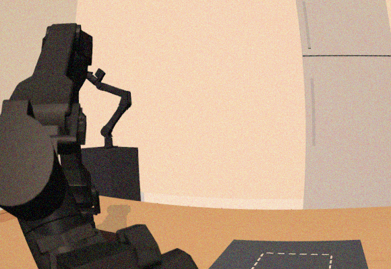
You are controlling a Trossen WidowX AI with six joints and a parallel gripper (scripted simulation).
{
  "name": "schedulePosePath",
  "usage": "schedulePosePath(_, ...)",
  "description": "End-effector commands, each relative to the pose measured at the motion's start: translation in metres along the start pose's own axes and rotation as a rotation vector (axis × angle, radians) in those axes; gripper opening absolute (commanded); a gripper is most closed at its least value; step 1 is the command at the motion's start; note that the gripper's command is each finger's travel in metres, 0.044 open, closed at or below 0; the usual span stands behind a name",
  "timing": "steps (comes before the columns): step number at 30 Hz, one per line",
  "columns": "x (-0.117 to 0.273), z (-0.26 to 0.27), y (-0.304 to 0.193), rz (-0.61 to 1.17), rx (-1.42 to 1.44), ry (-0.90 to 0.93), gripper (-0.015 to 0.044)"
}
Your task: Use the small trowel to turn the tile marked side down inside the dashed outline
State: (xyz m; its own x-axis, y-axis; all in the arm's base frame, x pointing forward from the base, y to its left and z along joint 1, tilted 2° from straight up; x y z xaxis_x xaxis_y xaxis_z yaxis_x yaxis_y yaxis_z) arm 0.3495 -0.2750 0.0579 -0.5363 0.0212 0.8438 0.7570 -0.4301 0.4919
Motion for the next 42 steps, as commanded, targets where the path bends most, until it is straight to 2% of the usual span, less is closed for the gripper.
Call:
schedulePosePath(1,0.0,0.002,-0.004,-0.025,-0.117,0.021,0.03)
schedulePosePath(32,0.004,0.017,-0.044,-0.128,-1.129,0.29,0.03)
schedulePosePath(42,0.001,0.018,-0.045,-0.127,-1.174,0.306,0.03)
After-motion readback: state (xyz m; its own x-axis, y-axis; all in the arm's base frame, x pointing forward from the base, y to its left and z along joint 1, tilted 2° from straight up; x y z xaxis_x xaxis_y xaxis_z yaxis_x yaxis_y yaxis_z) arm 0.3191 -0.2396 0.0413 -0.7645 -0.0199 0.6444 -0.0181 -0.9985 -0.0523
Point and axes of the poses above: the point midway between the two fingers, 35 mm back from their tips, its own x axis back along the fingers, its own z axis across the jaws, y = z × x, the point moved 1 cm from there along x, back along the fingers, and after that the axes turned 4 degrees about -x, right-handed, at the moved point
